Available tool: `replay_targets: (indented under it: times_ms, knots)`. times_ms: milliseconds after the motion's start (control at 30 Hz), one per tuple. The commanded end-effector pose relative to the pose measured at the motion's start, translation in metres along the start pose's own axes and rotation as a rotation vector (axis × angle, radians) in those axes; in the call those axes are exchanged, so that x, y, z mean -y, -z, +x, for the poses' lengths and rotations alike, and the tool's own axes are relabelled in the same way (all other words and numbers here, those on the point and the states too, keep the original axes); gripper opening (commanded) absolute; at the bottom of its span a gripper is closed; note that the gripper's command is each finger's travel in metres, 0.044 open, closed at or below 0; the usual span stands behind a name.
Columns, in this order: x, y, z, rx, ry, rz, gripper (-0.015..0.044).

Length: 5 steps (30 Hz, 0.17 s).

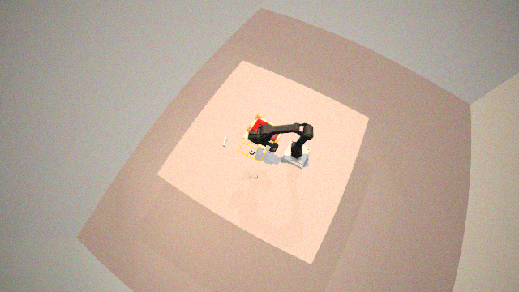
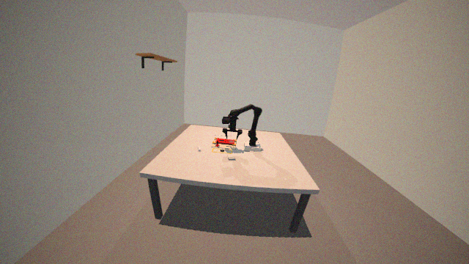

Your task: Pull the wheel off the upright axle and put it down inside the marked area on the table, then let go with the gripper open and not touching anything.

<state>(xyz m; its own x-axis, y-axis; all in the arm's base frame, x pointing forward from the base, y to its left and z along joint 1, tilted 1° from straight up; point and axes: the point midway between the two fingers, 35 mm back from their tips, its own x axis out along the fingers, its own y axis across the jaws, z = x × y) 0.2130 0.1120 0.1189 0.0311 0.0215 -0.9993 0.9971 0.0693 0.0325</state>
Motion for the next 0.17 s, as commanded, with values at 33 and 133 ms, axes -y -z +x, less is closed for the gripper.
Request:
replay_targets:
  times_ms: [33,133]
  knots:
    - [0.0003,-0.0006,0.0001,0.003,0.000,0.005,0.0440]
    - [0.0003,-0.0006,0.0001,0.003,0.000,0.005,0.0440]
